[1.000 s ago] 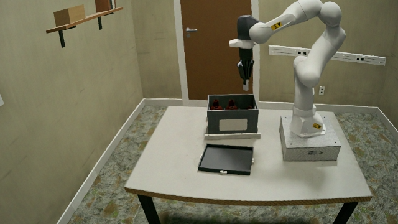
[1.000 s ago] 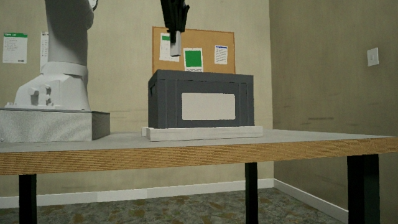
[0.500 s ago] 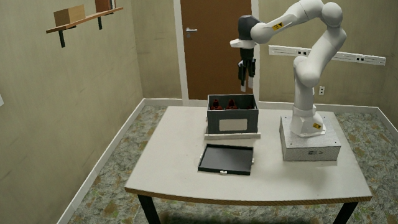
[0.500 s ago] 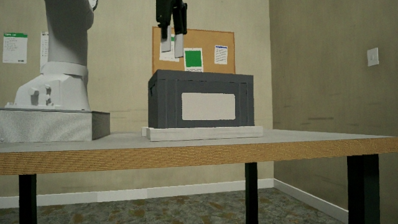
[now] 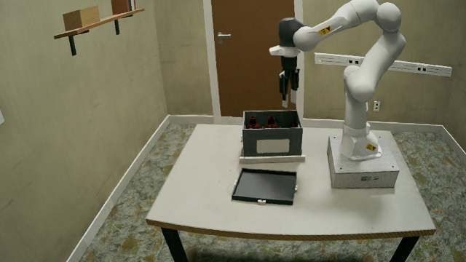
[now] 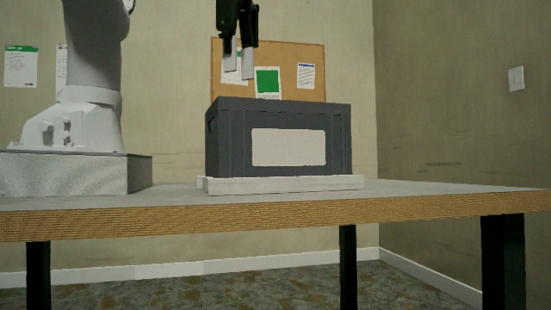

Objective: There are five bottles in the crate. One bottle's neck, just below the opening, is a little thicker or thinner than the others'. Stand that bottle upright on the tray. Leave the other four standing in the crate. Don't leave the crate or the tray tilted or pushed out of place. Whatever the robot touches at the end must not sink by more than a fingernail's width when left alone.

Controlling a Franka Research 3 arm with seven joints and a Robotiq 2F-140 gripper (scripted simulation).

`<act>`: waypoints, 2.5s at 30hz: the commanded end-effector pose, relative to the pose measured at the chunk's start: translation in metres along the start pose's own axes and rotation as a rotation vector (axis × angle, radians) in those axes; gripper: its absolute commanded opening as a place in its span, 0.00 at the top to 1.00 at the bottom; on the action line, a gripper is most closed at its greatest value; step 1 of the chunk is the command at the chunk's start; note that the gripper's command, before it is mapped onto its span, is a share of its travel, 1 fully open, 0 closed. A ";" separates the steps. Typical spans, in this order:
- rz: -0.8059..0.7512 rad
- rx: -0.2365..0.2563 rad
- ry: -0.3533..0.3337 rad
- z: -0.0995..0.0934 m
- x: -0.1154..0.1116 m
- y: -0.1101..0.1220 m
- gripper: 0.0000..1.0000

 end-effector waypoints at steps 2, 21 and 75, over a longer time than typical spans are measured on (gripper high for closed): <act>-0.008 -0.003 -0.003 0.001 -0.001 0.001 0.56; -0.008 -0.003 -0.003 0.003 -0.001 0.001 0.56; -0.008 -0.003 -0.003 0.045 -0.001 0.001 0.56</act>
Point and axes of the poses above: the point where the finger pads meet when closed, its own z axis out along the fingers, its own y axis across the jaws, x = y × z, the point moved 9 cm from there along -z, back along the fingers, and after that the axes turned 2 degrees about z, right-handed, at the moved point
